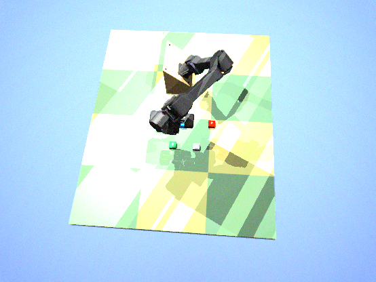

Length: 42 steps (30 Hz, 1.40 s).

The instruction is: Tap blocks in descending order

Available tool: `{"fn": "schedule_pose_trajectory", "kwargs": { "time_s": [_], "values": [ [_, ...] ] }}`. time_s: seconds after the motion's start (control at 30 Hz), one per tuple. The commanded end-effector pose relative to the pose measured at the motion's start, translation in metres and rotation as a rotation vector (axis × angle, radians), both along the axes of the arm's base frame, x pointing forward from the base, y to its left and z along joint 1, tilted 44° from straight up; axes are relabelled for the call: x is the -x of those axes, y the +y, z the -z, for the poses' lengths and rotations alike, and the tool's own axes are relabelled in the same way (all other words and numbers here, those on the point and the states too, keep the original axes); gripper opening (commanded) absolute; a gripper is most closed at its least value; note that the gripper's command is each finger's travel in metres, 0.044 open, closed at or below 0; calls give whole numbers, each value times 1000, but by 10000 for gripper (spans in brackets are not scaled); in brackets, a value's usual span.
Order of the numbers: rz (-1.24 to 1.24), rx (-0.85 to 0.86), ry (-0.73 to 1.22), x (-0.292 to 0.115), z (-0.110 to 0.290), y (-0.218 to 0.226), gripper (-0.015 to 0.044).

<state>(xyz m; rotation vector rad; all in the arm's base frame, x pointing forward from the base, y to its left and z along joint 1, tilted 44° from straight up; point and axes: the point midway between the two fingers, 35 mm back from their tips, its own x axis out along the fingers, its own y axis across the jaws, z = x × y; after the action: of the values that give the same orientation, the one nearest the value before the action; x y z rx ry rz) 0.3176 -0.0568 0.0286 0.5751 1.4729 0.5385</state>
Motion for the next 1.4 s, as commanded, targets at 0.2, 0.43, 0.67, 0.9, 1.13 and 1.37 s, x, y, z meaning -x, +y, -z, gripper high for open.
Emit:
{"fn": "schedule_pose_trajectory", "kwargs": {
  "time_s": [0.2,0.43,0.67,0.9,1.13,1.37],
  "values": [
    [-1,-41,-27,-38,-80,83,20],
    [-1,-40,-28,-42,-50,110,20],
    [-1,-45,-28,-42,-22,139,20],
    [-1,-45,-28,-42,-15,146,20],
    [-1,-45,-28,-43,-7,153,20],
    [-1,-46,-28,-43,-1,160,20]
  ]
}}
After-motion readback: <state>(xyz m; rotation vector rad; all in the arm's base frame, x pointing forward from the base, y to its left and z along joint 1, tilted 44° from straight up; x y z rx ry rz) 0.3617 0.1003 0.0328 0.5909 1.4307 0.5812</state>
